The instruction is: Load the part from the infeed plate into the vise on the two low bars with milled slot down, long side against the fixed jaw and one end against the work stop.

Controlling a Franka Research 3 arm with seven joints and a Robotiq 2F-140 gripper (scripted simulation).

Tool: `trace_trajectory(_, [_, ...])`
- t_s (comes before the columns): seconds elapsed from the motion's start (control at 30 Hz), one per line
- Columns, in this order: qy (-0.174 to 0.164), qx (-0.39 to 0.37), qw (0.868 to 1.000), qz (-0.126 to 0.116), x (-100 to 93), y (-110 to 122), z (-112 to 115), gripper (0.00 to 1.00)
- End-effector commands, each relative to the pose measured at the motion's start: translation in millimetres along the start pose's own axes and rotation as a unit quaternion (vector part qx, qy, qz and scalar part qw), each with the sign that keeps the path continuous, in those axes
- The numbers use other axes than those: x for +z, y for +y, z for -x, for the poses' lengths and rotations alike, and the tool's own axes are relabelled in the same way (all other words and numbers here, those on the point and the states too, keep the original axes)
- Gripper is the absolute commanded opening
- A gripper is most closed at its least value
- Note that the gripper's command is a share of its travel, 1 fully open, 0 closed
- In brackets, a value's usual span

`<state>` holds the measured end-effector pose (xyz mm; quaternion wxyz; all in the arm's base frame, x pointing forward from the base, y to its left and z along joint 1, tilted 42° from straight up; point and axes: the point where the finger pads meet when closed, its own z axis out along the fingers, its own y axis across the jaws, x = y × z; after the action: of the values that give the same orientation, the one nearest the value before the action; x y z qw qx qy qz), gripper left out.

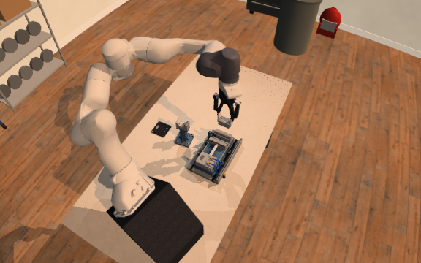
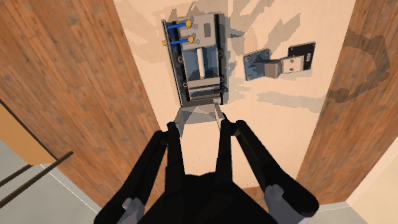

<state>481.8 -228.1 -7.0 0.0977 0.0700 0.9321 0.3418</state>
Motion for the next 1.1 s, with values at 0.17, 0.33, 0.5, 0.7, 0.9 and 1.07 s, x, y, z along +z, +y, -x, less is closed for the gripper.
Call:
trace_trajectory(0.17, [-0.003, 0.003, 1.000, 0.001, -1.3, -0.5, 1.8, 0.00])
trace_trajectory(0.33, [-0.003, 0.003, 1.000, 0.001, -1.3, -0.5, 1.8, 0.00])
trace_trajectory(0.5, [-0.003, 0.004, 1.000, 0.001, -0.6, -0.5, 1.8, 0.00])
trace_trajectory(0.7, [-0.003, 0.005, 1.000, 0.001, 2.0, -0.5, 1.9, 0.00])
trace_trajectory(0.9, [-0.003, 0.006, 1.000, 0.001, 5.2, -0.5, 2.0, 0.00])
trace_trajectory(1.07, [-0.003, 0.006, 1.000, 0.001, 11.0, -0.6, 2.2, 0.00])
